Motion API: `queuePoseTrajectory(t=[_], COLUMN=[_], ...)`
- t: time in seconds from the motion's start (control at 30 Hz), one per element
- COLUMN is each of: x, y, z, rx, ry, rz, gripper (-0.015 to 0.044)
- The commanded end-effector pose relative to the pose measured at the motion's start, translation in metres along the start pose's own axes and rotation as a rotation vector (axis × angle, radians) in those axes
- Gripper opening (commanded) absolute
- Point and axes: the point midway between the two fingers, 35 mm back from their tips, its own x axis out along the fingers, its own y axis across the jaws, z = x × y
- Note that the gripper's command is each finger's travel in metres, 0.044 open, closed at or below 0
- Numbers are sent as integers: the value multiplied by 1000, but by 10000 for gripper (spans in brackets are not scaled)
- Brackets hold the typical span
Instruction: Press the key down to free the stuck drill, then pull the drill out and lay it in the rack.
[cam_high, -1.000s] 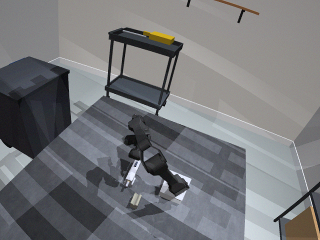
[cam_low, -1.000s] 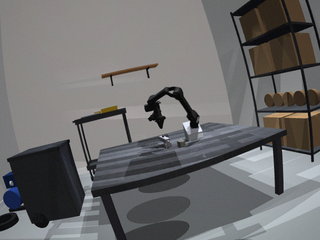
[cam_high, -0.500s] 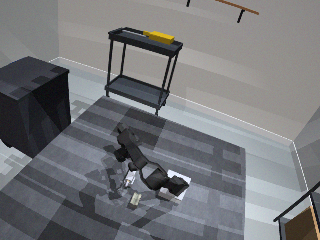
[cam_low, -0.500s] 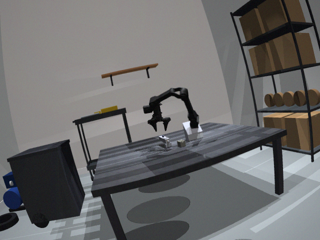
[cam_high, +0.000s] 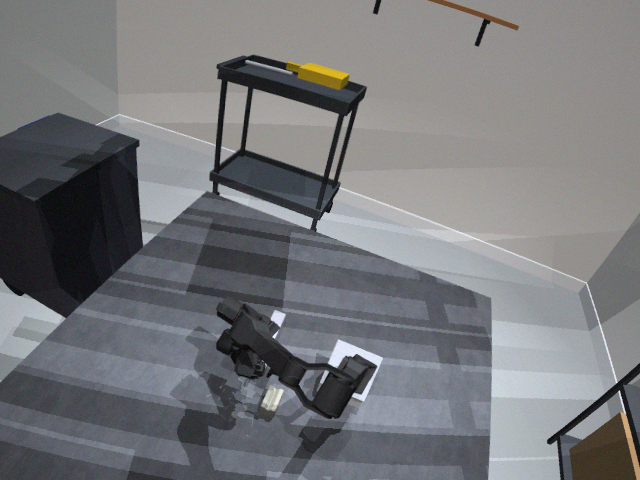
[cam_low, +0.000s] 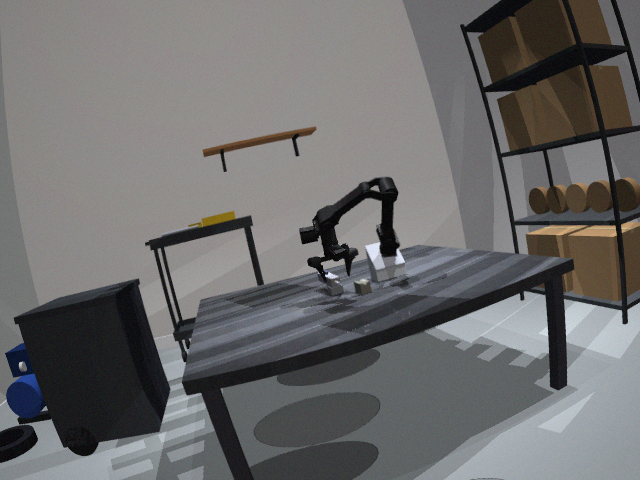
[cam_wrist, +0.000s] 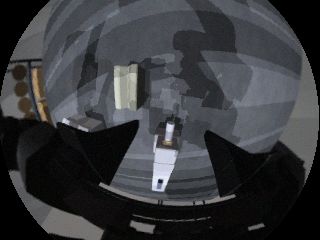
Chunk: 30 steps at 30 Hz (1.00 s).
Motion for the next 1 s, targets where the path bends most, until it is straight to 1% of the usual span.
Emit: queuePoseTrajectory(t=[0.0,0.33,0.97], x=[2,5,34], y=[2,2,1], z=[2,2,-7], rx=[-22,-22,-22], ry=[-8,-7,-7], rz=[3,3,3], gripper=[440,440,440])
